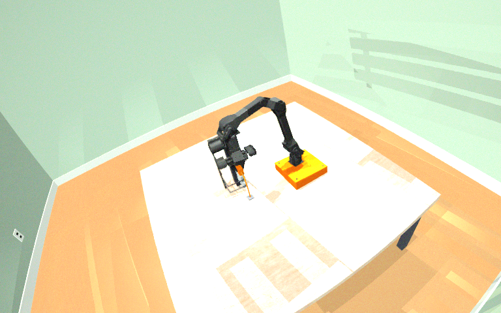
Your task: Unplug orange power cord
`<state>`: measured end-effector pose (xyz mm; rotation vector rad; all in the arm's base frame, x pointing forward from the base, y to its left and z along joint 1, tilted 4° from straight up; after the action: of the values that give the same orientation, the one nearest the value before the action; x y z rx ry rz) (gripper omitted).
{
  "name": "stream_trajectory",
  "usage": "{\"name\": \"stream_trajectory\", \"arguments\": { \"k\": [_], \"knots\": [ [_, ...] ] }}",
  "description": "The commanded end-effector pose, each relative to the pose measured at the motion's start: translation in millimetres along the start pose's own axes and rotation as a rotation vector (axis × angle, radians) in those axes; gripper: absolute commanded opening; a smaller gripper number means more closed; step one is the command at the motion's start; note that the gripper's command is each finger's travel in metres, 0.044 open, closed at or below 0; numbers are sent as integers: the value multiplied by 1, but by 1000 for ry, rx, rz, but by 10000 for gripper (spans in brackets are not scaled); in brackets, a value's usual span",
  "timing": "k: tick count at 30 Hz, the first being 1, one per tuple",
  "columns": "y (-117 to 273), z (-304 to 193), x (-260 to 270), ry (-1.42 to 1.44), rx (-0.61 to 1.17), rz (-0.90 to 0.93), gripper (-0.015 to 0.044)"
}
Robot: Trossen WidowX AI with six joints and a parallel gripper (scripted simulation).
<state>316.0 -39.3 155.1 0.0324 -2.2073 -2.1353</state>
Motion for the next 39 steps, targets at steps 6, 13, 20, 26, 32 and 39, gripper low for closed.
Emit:
{"name": "stream_trajectory", "arguments": {
  "k": [6, 13, 20, 26, 32, 39],
  "knots": [
    [0, 0, 0, 0, 0, 0, 48],
    [0, 1, -1, 0, 0, 0, 0],
    [0, 11, -4, 1, 0, 0, 0],
    [0, 21, -6, 2, -1, 0, 0],
    [1, 30, -9, 2, -1, 0, 0],
    [1, 42, -10, 3, -2, 0, 0]
  ]
}}
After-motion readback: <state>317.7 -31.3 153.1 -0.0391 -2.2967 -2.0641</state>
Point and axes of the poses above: the point midway between the two fingers, 35 mm back from their tips, its own y axis back along the fingers, its own x axis across the jaws, z = x × y, the point moved 2 cm from there along y, back along the fingers, and after that the axes turned 13 degrees about y, right-handed, at the moved point
